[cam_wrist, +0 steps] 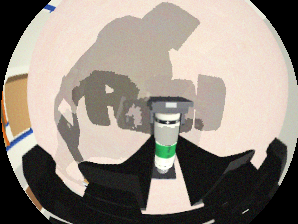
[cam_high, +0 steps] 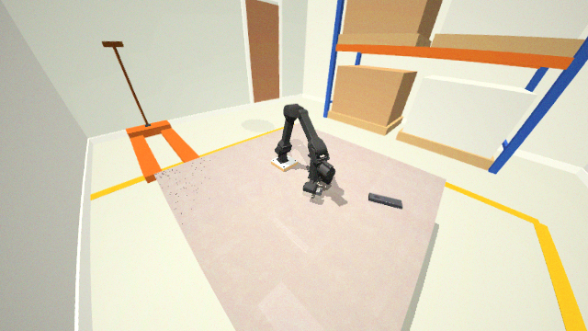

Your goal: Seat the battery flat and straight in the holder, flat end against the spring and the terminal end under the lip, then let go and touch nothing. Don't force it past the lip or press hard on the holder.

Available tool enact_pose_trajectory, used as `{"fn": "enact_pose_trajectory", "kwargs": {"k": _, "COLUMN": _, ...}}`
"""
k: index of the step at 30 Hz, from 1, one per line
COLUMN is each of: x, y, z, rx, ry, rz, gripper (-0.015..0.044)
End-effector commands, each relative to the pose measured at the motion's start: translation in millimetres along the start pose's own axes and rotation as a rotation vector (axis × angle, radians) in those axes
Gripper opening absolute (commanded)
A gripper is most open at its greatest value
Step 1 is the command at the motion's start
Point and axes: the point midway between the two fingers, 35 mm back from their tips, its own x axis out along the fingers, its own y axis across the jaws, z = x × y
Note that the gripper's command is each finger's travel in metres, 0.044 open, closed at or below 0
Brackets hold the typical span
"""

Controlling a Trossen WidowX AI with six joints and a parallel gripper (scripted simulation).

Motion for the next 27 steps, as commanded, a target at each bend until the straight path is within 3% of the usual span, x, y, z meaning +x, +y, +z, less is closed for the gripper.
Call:
{"fn": "enact_pose_trajectory", "kwargs": {"k": 1, "x": -0.2, "y": -0.1, "z": 5.4, "rx": 0.0, "ry": -0.001, "rz": -0.001, "gripper": 0.0082}}
{"fn": "enact_pose_trajectory", "kwargs": {"k": 24, "x": -0.2, "y": -0.4, "z": 6.7, "rx": 0.0, "ry": 0.0, "rz": 0.002, "gripper": 0.0082}}
{"fn": "enact_pose_trajectory", "kwargs": {"k": 27, "x": -0.2, "y": -0.4, "z": 6.7, "rx": 0.0, "ry": 0.0, "rz": 0.002, "gripper": 0.0161}}
